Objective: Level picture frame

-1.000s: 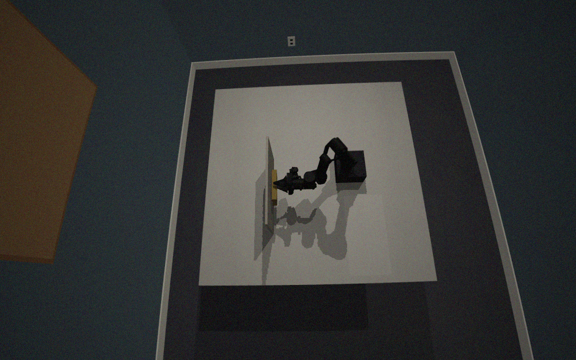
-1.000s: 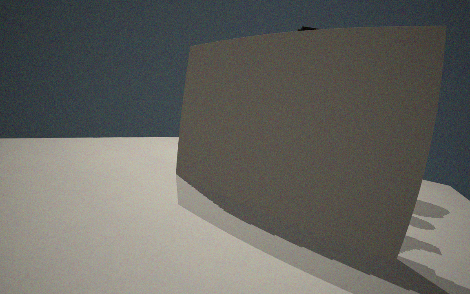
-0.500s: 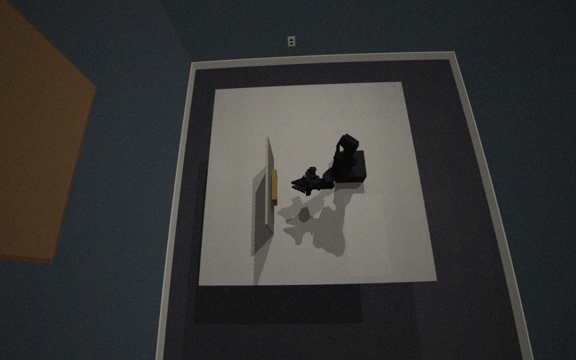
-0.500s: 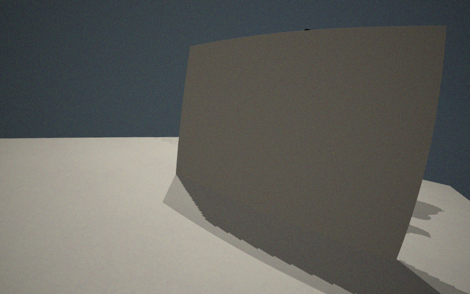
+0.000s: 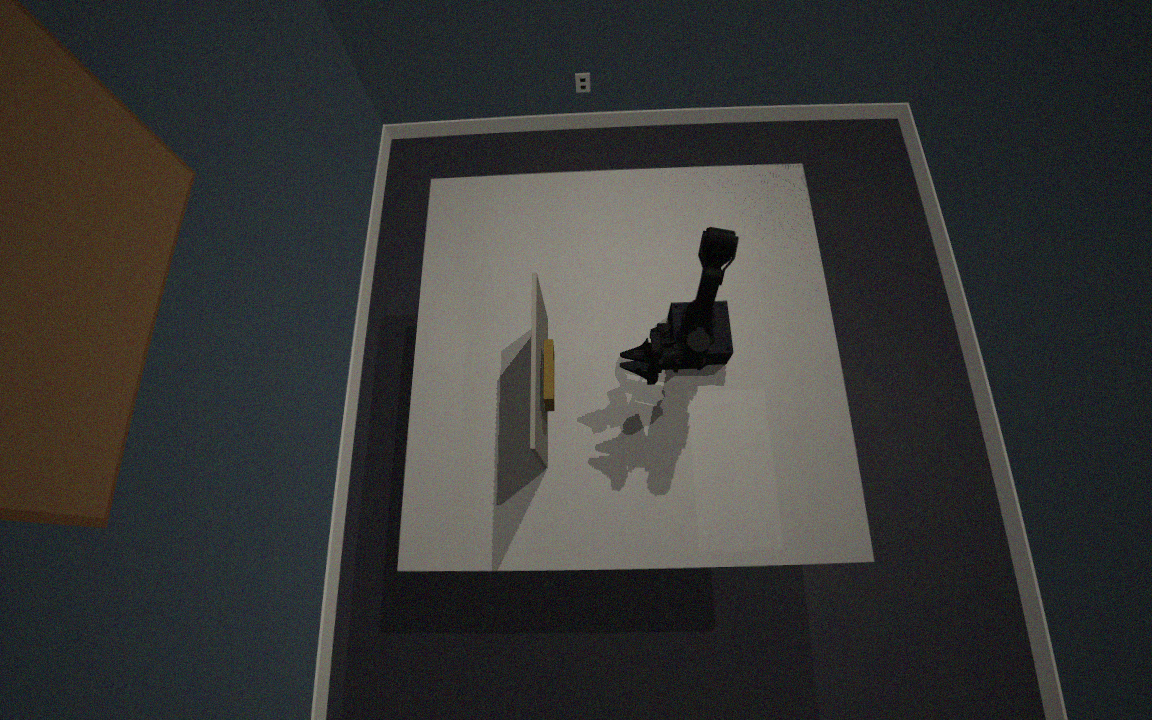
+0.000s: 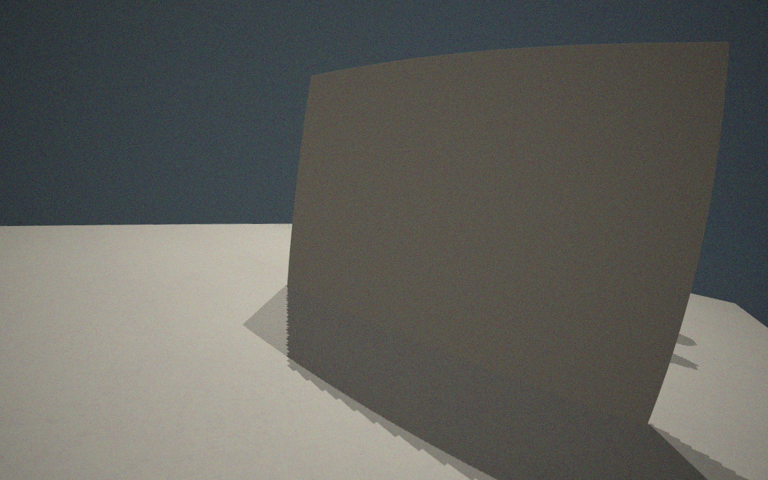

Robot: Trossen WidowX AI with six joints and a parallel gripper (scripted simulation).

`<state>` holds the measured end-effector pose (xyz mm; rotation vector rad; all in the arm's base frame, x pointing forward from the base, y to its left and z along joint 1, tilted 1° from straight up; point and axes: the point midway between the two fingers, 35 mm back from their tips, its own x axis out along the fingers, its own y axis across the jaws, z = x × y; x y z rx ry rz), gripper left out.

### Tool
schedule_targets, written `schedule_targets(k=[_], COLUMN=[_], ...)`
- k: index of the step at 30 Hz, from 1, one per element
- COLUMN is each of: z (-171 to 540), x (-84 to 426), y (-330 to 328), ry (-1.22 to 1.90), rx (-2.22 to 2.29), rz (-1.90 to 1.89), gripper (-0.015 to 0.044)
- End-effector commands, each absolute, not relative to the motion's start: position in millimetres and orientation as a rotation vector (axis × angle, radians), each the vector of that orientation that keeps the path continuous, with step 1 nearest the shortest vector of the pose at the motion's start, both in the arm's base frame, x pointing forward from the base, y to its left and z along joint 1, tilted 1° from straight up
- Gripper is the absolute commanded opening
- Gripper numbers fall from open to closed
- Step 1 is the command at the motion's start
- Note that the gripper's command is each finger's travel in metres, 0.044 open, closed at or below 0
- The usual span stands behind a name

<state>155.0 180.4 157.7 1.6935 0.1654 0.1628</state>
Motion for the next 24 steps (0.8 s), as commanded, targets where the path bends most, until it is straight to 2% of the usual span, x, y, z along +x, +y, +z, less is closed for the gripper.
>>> schedule_targets(k=[1,24], z=[156.5,156.4], x=[149.5,149.5], y=[173.8,173.8], ry=[0.163,0.163], rx=[1.692,1.692], rz=[0.155,0.155], gripper=[0.026,0.026])
